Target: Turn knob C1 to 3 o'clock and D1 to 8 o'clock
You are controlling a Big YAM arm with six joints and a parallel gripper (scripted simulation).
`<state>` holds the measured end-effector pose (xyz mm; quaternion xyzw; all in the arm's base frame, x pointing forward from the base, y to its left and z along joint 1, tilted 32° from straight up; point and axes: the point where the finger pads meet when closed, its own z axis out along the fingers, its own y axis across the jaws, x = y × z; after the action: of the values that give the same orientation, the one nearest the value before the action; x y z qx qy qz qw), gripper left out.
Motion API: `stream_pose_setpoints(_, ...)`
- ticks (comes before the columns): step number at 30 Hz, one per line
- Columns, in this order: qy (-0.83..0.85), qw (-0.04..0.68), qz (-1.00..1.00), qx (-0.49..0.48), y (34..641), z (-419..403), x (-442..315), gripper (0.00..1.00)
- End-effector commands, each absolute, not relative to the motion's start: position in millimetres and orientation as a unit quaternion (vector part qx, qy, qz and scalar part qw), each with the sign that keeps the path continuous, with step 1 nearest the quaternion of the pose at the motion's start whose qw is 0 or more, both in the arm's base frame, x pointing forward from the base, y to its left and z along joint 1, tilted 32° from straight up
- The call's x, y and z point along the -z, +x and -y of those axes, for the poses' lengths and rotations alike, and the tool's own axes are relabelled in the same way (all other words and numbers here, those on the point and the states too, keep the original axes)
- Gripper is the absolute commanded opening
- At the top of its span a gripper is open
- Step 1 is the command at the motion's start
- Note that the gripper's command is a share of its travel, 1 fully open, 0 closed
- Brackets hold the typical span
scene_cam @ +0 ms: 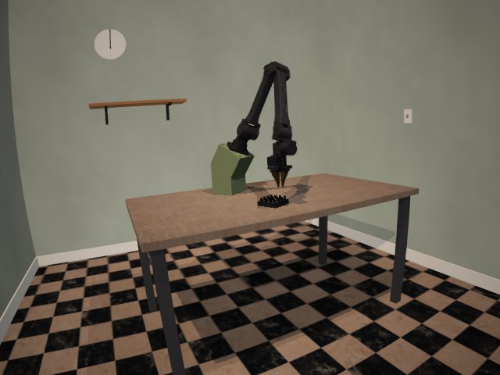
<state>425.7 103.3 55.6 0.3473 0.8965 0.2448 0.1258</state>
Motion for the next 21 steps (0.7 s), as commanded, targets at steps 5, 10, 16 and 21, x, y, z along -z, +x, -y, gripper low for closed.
stream_pose_setpoints(5, 0.345, 0.141, -0.893, -0.252, 430.2, -106.8, -72.1, 0.18)
stream_pose_setpoints(10, 0.347, 0.138, -0.893, -0.252, 433.6, -109.2, -64.0, 0.18)
stream_pose_setpoints(16, 0.351, 0.133, -0.893, -0.249, 434.8, -110.5, -56.6, 0.18)
stream_pose_setpoints(21, 0.350, 0.135, -0.893, -0.250, 438.9, -112.7, -54.1, 0.18)
